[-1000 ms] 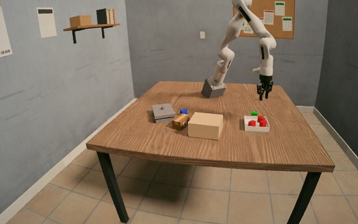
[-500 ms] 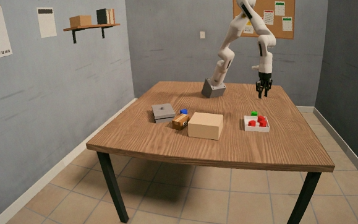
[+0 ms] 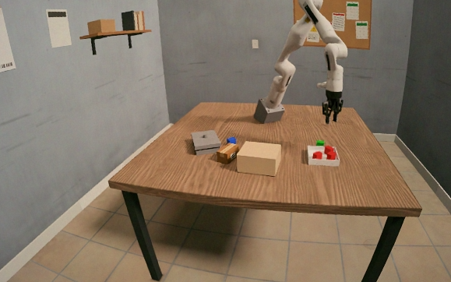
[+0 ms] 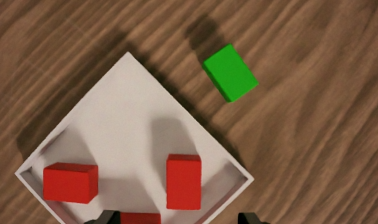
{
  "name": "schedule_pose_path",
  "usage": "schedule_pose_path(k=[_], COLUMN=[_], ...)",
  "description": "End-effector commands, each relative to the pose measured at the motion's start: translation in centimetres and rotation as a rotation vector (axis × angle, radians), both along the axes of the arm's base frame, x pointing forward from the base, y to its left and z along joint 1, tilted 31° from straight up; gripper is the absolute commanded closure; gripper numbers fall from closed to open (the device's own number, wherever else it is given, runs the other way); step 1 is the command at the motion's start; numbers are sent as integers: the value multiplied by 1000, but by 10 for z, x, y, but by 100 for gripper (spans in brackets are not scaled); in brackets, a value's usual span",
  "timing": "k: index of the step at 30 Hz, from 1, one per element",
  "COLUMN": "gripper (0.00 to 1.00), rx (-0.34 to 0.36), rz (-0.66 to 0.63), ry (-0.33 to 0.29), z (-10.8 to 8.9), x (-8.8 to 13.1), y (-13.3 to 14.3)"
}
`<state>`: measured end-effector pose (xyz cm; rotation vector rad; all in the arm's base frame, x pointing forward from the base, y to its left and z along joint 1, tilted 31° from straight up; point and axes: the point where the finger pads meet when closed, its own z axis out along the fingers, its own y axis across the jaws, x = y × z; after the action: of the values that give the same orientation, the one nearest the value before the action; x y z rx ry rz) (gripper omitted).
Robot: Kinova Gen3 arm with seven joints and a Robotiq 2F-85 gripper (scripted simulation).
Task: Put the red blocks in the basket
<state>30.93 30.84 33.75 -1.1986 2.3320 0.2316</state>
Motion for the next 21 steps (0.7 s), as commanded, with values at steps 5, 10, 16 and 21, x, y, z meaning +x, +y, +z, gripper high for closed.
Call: schedule_pose_path(k=[5,10,16,21], gripper=[39,39,39,39], rx=[-2,-6,-12,-25], rz=[5,10,19,36], ry=[-2,-3,-4,-5], z=[2,1,-1,-4], x=[0,1,4,9], y=[0,-2,-6,-14])
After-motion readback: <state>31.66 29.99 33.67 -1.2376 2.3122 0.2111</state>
